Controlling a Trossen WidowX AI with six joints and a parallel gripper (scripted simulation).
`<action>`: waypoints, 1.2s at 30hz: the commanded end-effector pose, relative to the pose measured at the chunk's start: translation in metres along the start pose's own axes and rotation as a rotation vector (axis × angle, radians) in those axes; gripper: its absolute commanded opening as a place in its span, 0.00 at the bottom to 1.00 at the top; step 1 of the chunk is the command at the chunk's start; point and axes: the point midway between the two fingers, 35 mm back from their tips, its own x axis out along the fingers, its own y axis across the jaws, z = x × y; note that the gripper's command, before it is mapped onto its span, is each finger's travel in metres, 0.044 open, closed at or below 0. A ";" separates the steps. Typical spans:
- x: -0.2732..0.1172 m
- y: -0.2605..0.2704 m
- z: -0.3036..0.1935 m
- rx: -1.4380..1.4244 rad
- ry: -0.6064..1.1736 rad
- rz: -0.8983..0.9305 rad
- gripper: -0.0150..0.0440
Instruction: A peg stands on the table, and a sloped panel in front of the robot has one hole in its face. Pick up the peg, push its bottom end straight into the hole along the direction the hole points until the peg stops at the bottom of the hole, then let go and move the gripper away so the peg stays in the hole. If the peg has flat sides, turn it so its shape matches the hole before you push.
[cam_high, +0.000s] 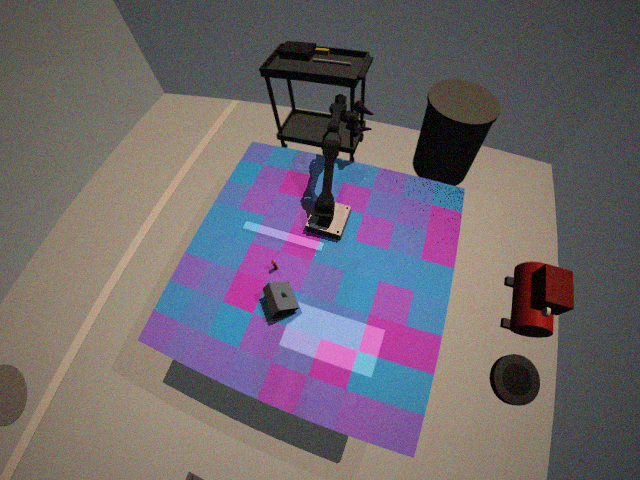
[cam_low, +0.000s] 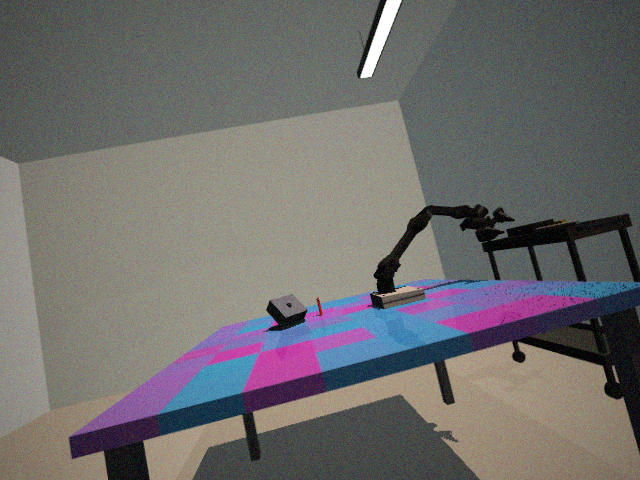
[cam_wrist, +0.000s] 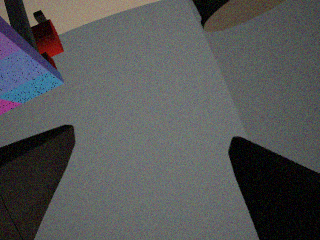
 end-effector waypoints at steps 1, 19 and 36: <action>-0.001 0.000 0.000 0.000 -0.002 -0.001 0.98; -0.056 -0.003 0.032 0.062 -0.186 -0.065 1.00; -0.167 0.009 0.076 -0.107 -0.400 -0.205 1.00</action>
